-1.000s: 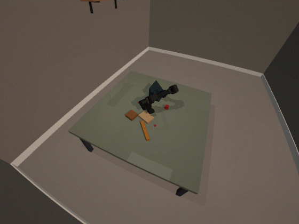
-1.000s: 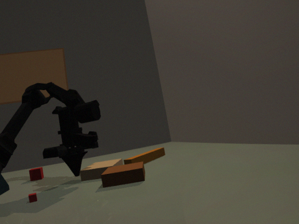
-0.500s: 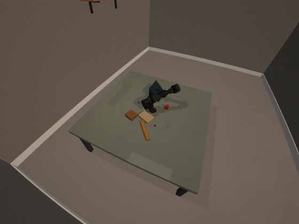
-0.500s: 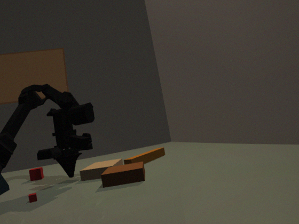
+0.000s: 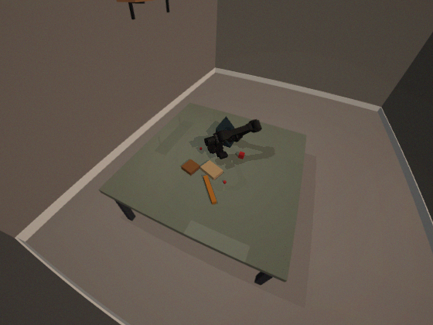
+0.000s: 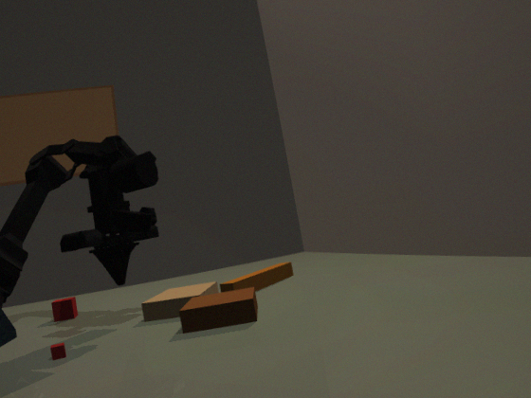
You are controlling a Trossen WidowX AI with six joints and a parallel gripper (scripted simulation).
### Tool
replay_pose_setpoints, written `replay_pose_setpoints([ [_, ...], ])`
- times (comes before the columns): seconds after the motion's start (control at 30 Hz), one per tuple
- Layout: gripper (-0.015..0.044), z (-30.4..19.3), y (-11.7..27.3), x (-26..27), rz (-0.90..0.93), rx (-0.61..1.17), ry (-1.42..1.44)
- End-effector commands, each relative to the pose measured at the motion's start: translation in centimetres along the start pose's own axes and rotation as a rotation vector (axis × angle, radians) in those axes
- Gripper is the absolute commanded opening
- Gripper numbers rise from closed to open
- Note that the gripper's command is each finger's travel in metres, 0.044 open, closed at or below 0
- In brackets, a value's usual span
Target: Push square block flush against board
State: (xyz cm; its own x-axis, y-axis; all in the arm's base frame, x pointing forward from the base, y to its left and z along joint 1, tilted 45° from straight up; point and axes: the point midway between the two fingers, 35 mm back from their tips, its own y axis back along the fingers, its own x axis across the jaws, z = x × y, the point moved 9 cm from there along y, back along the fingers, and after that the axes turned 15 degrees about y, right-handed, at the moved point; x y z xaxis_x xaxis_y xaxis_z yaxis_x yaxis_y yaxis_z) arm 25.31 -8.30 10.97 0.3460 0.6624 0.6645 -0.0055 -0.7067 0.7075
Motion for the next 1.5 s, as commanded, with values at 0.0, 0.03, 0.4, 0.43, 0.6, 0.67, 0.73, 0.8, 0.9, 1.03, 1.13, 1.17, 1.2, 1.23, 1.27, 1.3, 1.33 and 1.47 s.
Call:
replay_pose_setpoints([
  [0.0, 0.0000, 0.3, 0.0, 0.5, -0.007, 0.010, 0.073],
  [0.03, 0.0000, 0.4, 0.0, 0.7, -0.007, 0.010, 0.107],
  [0.4, 0.0000, 2.0, 0.2, 3.1, -0.012, 0.008, 0.483],
  [0.43, 0.0000, 2.1, 0.2, 3.3, -0.013, 0.008, 0.517],
  [0.6, 0.0000, 2.7, 0.3, 4.6, -0.014, 0.008, 0.688],
  [0.67, 0.0000, 2.9, 0.3, 5.0, -0.015, 0.008, 0.756],
  [0.73, 0.0000, 3.2, 0.3, 5.5, -0.015, 0.008, 0.824],
  [0.8, 0.0000, 3.4, 0.3, 6.1, -0.015, 0.008, 0.893],
  [0.9, 0.0000, 3.7, 0.3, 6.8, -0.015, 0.008, 0.996],
  [1.03, 0.0000, 4.0, 0.2, 7.8, -0.013, 0.009, 1.135],
  [1.13, 0.0000, 4.3, 0.2, 8.6, -0.011, 0.009, 1.239],
  [1.17, 0.0000, 4.3, 0.2, 8.8, -0.010, 0.009, 1.274],
  [1.2, 0.0000, 4.4, 0.2, 9.1, -0.010, 0.009, 1.309],
  [1.23, 0.0000, 4.5, 0.2, 9.4, -0.009, 0.009, 1.343],
  [1.27, 0.0000, 4.5, 0.2, 9.6, -0.008, 0.009, 1.378],
  [1.3, 0.0000, 4.6, 0.2, 9.9, -0.007, 0.009, 1.413],
  [1.33, 0.0000, 4.7, 0.1, 10.1, -0.007, 0.009, 1.448],
  [1.47, 0.0000, 4.9, 0.1, 11.2, -0.003, 0.009, 1.587],
])
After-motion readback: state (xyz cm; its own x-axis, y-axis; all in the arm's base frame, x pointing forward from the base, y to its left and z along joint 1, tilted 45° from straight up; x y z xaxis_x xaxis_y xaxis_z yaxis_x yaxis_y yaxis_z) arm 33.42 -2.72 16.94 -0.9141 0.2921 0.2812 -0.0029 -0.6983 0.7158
